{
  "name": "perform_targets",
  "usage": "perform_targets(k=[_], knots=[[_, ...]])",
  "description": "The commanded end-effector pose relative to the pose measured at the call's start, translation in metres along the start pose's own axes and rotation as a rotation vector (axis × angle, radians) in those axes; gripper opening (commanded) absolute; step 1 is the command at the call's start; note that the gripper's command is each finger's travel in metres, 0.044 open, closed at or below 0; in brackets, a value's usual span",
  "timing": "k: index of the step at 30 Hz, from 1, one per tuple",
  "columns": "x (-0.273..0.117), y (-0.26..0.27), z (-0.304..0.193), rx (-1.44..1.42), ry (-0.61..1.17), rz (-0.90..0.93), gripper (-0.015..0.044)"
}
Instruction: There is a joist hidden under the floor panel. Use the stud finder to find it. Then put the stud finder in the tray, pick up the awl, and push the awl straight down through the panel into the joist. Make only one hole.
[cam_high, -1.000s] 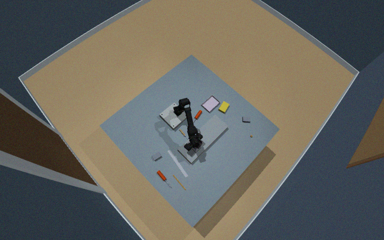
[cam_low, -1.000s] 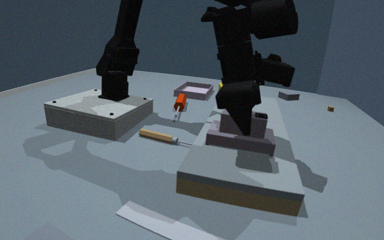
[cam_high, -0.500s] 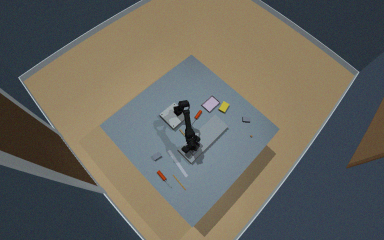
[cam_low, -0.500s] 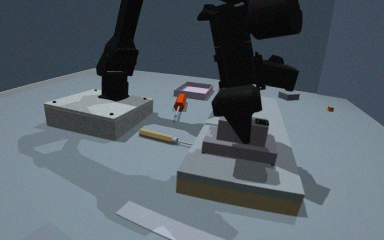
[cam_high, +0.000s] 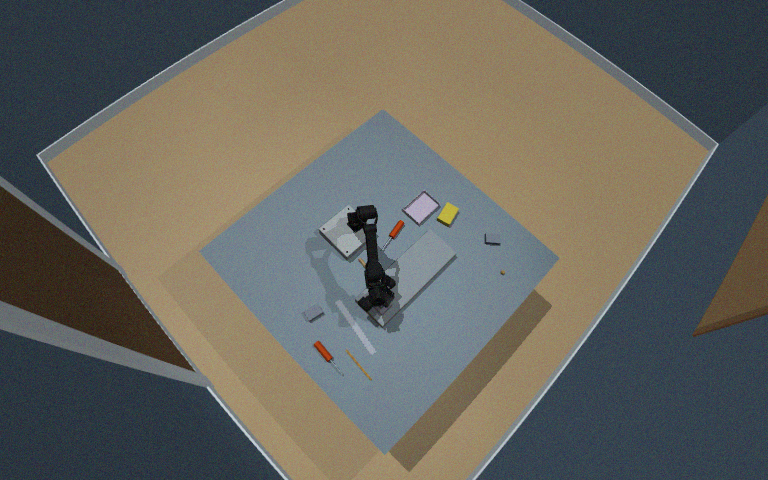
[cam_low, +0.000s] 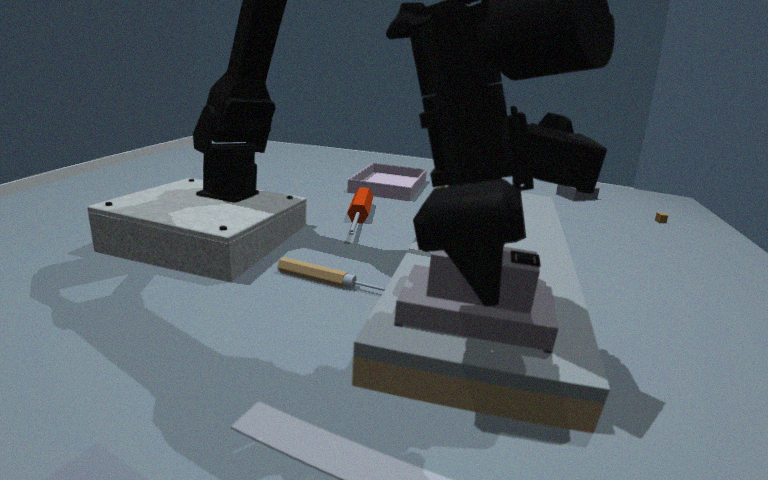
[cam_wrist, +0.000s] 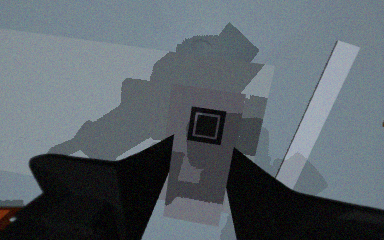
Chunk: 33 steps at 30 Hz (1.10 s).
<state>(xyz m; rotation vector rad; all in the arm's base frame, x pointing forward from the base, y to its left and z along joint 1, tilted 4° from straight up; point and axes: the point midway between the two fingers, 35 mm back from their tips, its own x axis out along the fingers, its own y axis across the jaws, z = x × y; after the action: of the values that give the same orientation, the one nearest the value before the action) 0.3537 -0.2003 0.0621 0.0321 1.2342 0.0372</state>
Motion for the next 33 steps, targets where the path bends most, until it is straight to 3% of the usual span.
perform_targets(k=[1, 13, 33], knots=[[0.000, -0.007, -0.001, 0.000, 0.003, -0.006, 0.0000], [-0.005, -0.003, 0.002, 0.001, 0.000, -0.001, 0.0000], [-0.096, -0.007, 0.026, 0.000, 0.003, -0.007, 0.0000]])
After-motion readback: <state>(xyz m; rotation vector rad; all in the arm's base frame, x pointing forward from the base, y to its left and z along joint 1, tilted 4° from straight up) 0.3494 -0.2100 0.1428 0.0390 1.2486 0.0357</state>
